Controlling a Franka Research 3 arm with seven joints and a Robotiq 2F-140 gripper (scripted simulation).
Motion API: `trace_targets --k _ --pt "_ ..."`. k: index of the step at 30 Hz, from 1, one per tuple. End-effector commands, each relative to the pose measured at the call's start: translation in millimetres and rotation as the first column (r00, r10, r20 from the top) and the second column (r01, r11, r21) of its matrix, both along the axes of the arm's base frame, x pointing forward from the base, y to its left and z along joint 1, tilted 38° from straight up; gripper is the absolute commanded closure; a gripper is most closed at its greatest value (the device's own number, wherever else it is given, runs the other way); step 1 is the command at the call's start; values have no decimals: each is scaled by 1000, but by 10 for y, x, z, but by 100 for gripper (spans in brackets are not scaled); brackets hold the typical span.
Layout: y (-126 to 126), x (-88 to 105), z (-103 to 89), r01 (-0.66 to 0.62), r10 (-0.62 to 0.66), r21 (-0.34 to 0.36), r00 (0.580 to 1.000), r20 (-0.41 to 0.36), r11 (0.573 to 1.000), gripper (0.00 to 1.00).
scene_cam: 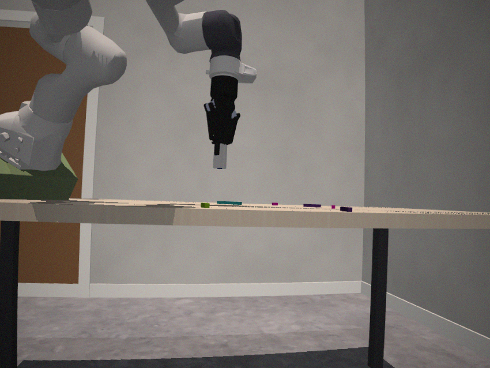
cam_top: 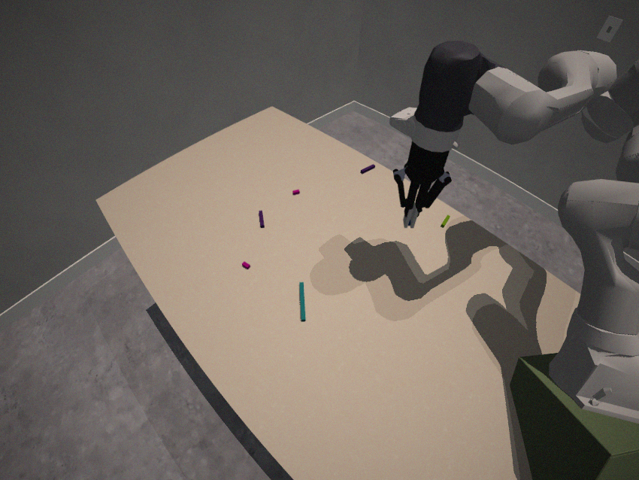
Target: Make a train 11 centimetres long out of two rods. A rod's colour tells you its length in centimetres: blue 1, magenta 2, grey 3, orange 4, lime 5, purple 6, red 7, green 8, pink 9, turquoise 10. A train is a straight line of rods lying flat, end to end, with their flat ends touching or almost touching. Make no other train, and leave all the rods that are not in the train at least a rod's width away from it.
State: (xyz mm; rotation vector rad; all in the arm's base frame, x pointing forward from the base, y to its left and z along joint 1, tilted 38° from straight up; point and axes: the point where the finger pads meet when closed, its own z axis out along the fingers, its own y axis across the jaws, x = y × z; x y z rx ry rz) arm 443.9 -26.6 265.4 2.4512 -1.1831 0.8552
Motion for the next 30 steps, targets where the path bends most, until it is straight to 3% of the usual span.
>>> trace_targets --k 1,11,26,28,30 --pt "41 26 -14 -131 126 -60 988 -88 990 88" --pt "182 71 -68 -256 236 -104 957 -171 961 88" --pt "486 147 -196 -506 430 -160 832 -351 848 88" --pt "486 147 -196 -506 430 -160 832 -351 848 88" --pt "553 160 -226 -556 464 -165 795 -390 814 88"
